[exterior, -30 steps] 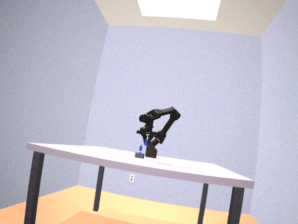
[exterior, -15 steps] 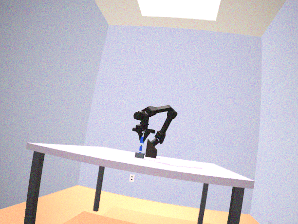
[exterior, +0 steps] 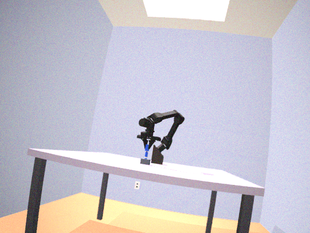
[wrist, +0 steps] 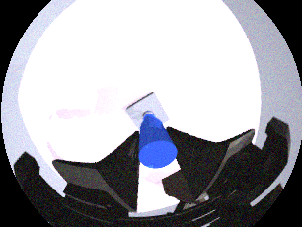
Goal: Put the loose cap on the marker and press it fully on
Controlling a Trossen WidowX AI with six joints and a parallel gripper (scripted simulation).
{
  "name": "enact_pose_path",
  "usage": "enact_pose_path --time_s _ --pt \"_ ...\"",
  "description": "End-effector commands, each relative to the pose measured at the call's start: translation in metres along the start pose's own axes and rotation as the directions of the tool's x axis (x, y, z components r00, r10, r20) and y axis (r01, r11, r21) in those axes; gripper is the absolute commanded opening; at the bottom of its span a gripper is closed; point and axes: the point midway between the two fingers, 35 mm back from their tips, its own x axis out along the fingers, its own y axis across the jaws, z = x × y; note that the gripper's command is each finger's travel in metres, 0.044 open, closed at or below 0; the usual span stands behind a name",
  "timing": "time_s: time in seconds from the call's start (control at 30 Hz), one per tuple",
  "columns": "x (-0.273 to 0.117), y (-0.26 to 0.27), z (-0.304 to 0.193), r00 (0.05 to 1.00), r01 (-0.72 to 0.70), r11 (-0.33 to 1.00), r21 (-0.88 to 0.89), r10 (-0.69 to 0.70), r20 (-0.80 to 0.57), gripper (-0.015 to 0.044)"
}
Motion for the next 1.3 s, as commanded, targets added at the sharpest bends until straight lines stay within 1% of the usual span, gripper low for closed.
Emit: enact_pose_path --time_s 0.0,0.6,1.1,1.27 --pt "0.007 -0.001 -0.002 1.0 -0.005 1.0 0.009 0.005 -0.004 0.0" --pt "0.036 0.0 -0.003 1.0 -0.007 1.0 0.009 0.007 -0.005 0.0" --pt "0.037 0.0 -0.003 1.0 -0.007 1.0 0.009 0.007 -0.005 0.0" --pt "0.036 0.0 -0.003 1.0 -0.003 1.0 0.003 0.003 -0.005 0.0131"
